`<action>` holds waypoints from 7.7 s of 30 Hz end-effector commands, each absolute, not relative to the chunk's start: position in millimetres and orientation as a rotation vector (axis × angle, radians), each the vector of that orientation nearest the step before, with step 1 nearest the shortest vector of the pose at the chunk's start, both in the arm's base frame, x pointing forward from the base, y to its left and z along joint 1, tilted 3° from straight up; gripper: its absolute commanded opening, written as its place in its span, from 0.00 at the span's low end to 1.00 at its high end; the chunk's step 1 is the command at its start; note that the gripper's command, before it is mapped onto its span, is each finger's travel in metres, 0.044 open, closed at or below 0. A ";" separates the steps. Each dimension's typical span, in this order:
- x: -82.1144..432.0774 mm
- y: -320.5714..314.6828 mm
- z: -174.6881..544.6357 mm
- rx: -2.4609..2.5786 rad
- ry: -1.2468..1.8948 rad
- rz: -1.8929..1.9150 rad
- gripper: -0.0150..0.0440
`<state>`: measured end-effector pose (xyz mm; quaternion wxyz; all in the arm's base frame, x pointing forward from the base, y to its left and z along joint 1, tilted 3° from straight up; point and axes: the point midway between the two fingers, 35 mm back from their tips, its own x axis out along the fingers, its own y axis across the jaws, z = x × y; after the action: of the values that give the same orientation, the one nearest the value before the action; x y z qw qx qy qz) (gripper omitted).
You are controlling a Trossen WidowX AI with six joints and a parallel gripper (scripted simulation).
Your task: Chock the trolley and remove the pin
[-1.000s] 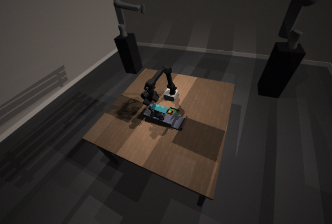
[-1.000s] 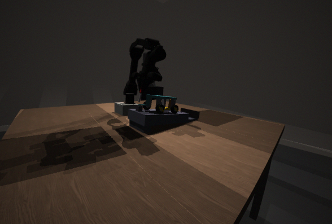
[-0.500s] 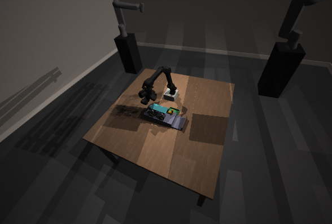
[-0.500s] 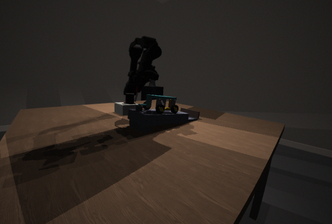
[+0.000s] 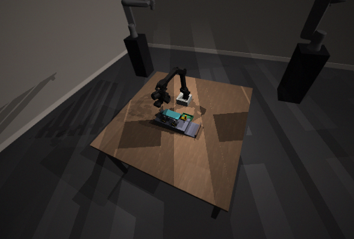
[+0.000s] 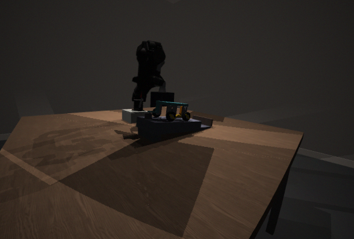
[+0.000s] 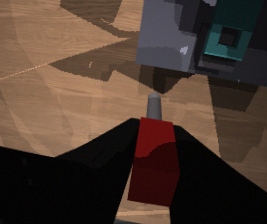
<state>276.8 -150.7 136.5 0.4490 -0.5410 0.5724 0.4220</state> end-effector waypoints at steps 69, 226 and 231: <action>242.1 57.5 114.8 -1.330 1.403 1.056 0.25; 234.9 88.9 21.9 -2.050 -0.123 2.037 0.58; 235.1 86.6 20.8 -2.050 -0.123 2.037 0.58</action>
<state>236.9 87.9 23.3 0.1242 -0.7061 -0.0397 0.6961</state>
